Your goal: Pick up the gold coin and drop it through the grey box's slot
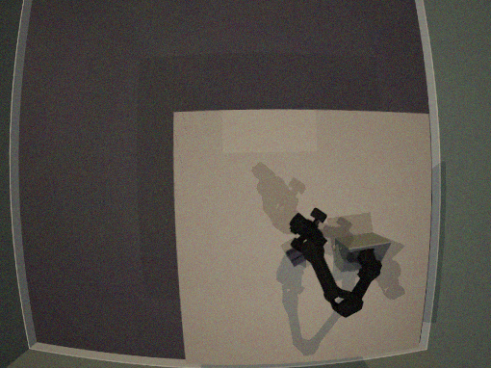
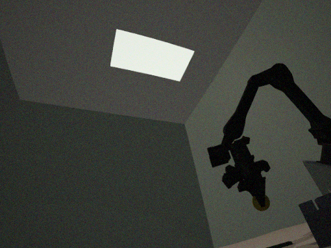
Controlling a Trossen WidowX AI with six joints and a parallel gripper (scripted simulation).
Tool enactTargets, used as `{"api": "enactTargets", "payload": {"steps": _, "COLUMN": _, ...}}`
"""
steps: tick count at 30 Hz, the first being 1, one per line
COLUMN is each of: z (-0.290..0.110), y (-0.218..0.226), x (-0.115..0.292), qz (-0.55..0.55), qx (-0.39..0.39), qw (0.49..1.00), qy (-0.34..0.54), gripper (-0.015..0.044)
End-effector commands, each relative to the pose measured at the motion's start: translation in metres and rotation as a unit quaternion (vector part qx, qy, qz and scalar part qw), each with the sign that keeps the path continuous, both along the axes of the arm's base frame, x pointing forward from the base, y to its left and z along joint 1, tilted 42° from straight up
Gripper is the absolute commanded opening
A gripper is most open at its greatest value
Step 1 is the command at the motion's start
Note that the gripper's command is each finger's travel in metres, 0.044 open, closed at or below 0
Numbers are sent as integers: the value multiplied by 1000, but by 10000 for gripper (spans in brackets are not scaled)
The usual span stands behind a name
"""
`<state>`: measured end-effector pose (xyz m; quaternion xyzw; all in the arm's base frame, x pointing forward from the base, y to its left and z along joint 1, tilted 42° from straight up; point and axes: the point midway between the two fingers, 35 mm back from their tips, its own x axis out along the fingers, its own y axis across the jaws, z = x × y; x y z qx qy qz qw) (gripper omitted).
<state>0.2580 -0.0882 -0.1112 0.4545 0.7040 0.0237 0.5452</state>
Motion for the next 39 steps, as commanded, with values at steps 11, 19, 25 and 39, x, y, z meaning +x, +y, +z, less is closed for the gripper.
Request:
{"api": "enactTargets", "payload": {"steps": 11, "z": 1, "y": -4, "x": 4, "qz": 161, "qx": -5, "qw": 976, "qy": -145, "gripper": 0}}
{"api": "enactTargets", "payload": {"steps": 19, "z": 0, "y": -5, "x": 6, "qz": 260, "qx": -6, "qw": 937, "qy": -232, "gripper": 0}}
{"api": "enactTargets", "payload": {"steps": 25, "z": 0, "y": -6, "x": 8, "qz": 332, "qx": -7, "qw": 896, "qy": -295, "gripper": 0}}
{"api": "enactTargets", "payload": {"steps": 39, "z": 2, "y": -4, "x": 11, "qz": 393, "qx": -8, "qw": 850, "qy": -350, "gripper": 0}}
